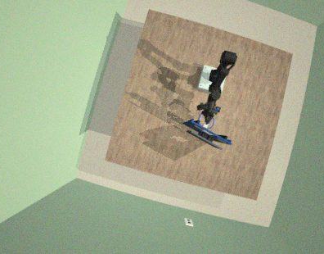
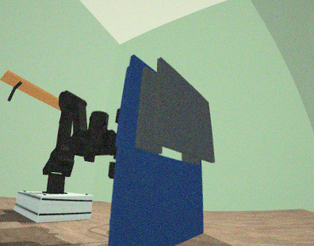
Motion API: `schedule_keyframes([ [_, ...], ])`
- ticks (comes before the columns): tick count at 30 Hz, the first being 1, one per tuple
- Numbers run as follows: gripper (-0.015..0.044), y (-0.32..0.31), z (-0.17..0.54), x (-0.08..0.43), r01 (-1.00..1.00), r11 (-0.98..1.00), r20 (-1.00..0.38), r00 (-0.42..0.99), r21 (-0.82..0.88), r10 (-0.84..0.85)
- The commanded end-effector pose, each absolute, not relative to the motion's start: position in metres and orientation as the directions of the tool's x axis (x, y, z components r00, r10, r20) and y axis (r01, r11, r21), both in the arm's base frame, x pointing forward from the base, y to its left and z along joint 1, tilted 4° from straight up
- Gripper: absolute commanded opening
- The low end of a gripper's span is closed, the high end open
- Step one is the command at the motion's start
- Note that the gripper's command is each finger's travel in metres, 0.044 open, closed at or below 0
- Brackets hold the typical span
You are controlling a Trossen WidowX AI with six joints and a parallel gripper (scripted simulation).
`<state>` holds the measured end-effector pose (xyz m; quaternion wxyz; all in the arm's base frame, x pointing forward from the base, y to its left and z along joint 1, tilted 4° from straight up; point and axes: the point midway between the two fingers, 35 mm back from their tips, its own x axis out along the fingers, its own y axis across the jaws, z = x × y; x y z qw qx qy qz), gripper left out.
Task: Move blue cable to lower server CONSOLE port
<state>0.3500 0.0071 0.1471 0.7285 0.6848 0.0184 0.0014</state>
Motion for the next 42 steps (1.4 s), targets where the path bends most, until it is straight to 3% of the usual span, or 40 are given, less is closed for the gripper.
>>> schedule_keyframes([
  [1, 0.0, 0.007, 0.151, 0.353, 0.01, 0.064, -0.012, 0.999, 0.998, 0.03],
  [42, 0.0, 0.003, 0.151, 0.37, 0.007, 0.065, -0.009, 0.999, 0.998, 0.031],
])
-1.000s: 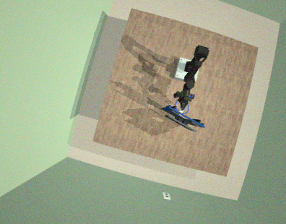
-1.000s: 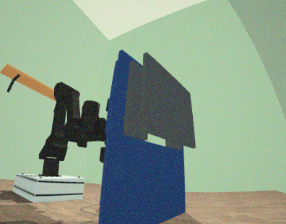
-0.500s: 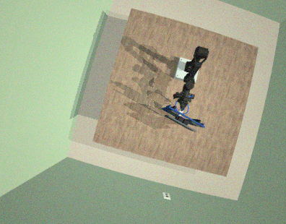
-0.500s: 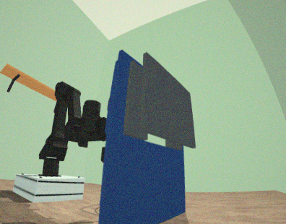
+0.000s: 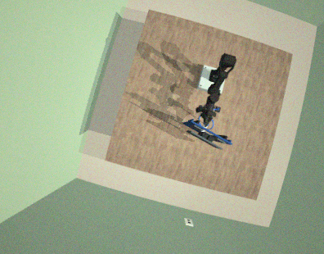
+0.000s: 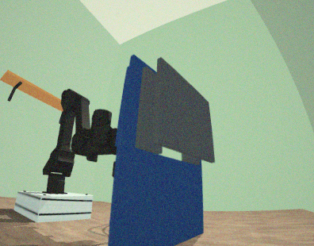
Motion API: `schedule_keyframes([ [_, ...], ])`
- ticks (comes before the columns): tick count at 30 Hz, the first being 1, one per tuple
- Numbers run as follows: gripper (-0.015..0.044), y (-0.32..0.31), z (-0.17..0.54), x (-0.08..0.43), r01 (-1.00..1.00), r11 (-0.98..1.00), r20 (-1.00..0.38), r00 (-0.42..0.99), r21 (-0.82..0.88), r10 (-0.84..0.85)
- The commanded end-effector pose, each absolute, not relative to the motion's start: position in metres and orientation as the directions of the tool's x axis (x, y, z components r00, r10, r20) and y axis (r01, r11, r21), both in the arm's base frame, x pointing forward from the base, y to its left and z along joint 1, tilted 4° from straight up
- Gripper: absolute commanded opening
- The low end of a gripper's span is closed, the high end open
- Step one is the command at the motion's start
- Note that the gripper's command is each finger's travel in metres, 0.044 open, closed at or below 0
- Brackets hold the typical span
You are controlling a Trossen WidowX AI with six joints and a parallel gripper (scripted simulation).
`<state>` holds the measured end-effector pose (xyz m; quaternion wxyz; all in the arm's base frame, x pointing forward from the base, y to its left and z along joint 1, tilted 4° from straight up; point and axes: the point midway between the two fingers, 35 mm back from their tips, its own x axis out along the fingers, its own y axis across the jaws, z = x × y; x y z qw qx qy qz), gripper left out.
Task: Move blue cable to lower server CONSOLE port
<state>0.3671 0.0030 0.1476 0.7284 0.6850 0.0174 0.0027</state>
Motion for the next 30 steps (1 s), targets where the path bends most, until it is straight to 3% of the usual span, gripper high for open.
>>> schedule_keyframes([
  [1, 0.0, 0.0029, 0.1514, 0.3705, 0.007, 0.065, -0.009, 0.999, 0.998, 0.031],
  [30, 0.0, 0.0016, 0.1505, 0.3754, 0.004, 0.066, -0.007, 0.999, 0.998, 0.031],
])
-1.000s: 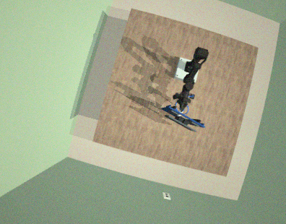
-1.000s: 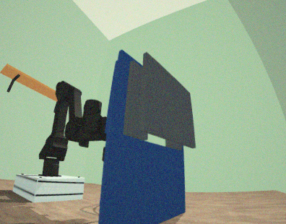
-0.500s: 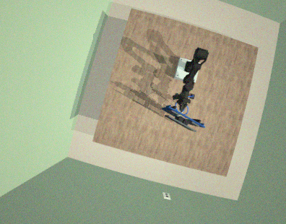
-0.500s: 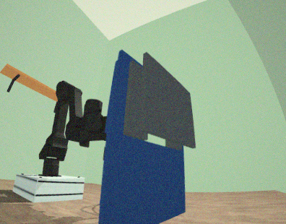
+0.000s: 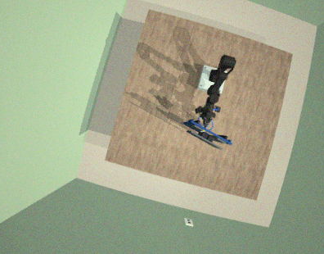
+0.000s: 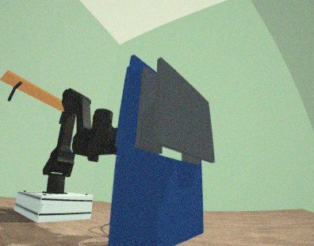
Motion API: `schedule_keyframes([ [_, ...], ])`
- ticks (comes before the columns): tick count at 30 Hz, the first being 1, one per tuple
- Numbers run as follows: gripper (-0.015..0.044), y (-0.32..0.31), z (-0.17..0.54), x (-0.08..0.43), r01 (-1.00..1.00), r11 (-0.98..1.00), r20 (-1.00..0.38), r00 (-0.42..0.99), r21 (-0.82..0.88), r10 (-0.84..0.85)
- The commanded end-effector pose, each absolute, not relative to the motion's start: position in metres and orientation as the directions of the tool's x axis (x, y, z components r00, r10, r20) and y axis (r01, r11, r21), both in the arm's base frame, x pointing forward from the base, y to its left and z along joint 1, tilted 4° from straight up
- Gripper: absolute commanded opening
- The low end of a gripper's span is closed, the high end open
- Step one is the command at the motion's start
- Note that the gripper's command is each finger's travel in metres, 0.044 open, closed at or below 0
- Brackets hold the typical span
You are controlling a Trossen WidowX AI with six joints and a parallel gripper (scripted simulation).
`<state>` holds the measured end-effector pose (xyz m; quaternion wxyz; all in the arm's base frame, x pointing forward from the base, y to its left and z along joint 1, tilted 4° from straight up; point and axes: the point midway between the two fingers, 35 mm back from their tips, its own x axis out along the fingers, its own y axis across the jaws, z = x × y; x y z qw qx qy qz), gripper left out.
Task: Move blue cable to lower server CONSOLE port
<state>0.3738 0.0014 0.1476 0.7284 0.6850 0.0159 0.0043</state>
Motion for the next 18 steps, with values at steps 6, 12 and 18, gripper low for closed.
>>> schedule_keyframes([
  [6, 0.0, 0.0013, 0.1505, 0.3766, 0.004, 0.066, -0.006, 0.999, 0.998, 0.031],
  [12, 0.0, 0.001, 0.1505, 0.3777, 0.004, 0.066, -0.006, 0.999, 0.998, 0.031],
  [18, 0.0, 0.0007, 0.1506, 0.3788, 0.003, 0.066, -0.005, 0.999, 0.998, 0.031],
])
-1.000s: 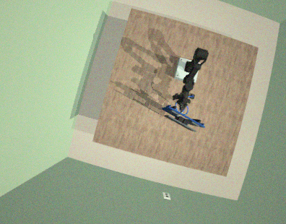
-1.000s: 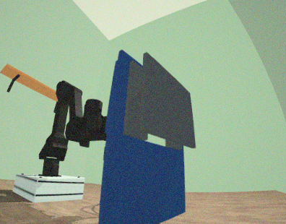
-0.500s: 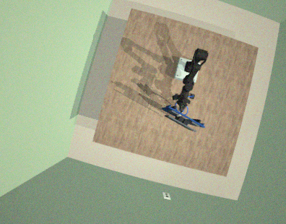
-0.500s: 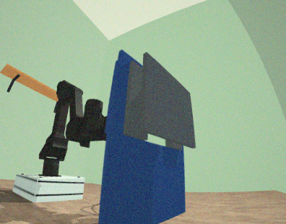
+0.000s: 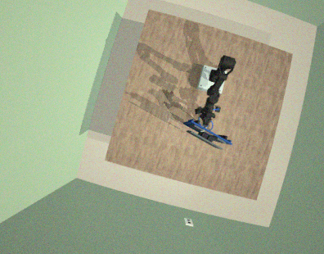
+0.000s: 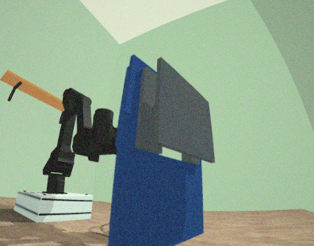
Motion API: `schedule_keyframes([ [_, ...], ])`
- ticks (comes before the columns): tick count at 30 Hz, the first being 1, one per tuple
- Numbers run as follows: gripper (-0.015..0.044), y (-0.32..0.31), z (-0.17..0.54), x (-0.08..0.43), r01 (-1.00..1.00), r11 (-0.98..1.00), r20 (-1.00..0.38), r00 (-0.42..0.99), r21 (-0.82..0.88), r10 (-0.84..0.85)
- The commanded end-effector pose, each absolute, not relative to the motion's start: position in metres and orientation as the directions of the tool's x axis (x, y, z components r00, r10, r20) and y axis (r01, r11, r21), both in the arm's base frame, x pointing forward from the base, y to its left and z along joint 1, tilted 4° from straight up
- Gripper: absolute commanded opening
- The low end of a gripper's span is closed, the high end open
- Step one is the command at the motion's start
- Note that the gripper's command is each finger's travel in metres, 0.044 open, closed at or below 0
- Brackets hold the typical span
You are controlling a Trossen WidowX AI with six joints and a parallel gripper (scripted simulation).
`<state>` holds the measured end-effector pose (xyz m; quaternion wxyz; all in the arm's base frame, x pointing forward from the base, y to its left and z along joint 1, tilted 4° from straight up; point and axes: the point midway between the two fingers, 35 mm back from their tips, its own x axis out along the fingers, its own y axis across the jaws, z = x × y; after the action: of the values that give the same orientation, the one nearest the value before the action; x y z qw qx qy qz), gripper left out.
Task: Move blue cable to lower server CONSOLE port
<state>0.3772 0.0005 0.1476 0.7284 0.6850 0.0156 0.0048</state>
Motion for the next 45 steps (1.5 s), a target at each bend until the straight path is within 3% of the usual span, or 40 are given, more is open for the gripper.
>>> schedule_keyframes([
  [1, 0.0, 0.0007, 0.1506, 0.379, 0.003, 0.066, -0.005, 0.999, 0.998, 0.031],
  [45, 0.0, -0.0014, 0.1507, 0.3874, 0.0, 0.067, -0.002, 0.999, 0.998, 0.032],
])
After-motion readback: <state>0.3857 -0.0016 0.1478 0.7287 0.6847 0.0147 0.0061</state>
